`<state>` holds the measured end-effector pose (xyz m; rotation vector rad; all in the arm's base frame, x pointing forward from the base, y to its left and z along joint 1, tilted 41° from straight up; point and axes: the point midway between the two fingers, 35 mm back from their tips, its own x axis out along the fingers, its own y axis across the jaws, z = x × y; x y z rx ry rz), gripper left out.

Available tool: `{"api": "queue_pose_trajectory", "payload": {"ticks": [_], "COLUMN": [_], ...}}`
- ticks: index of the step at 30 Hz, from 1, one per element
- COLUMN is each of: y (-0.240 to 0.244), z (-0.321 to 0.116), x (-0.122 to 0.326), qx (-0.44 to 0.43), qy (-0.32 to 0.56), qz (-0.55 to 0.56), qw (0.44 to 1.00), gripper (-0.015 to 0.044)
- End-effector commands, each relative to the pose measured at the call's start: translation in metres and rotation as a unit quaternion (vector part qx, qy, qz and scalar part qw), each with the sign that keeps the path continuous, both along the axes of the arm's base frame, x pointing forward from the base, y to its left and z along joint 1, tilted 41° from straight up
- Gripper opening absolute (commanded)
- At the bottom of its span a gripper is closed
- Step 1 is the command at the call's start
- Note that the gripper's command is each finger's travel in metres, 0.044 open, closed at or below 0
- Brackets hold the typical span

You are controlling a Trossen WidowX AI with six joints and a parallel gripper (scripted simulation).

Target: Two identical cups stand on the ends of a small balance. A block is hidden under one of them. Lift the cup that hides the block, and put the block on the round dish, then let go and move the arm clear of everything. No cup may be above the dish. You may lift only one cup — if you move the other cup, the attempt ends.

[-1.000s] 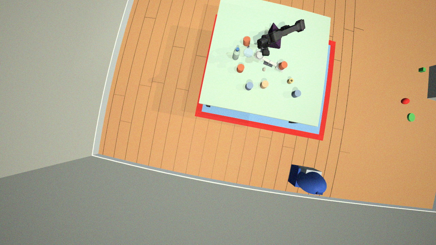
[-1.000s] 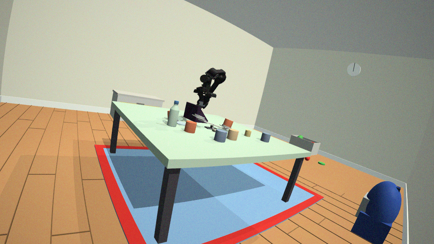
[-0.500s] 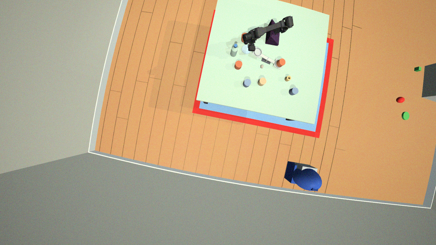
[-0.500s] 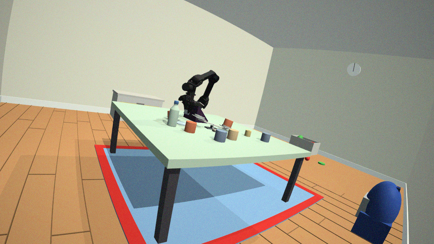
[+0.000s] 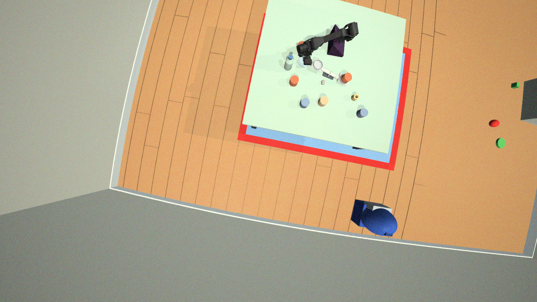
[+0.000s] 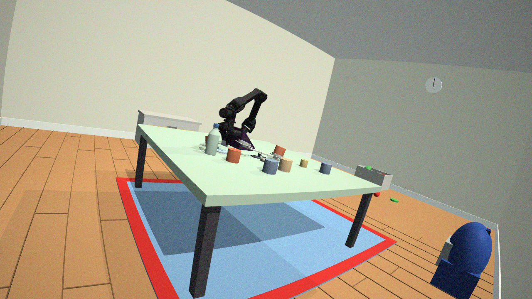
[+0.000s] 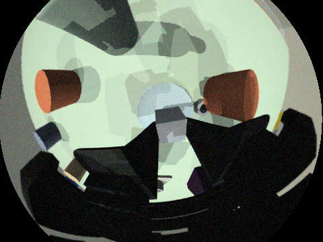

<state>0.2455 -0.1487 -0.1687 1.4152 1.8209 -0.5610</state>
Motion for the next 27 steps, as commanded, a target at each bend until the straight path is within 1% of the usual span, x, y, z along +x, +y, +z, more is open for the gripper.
{"api": "queue_pose_trajectory", "payload": {"ticks": [1,20,27], "y": [0.011,0.024,0.020], "z": [-0.010,-0.026,-0.022], "x": [-0.003,-0.005,-0.004], "qx": [0.003,0.004,0.002], "qy": [0.002,0.002,0.002], "qz": [0.000,0.001,0.001], "qw": [1.000,1.000,1.000], "gripper": [0.0000,0.0000,0.0184]}}
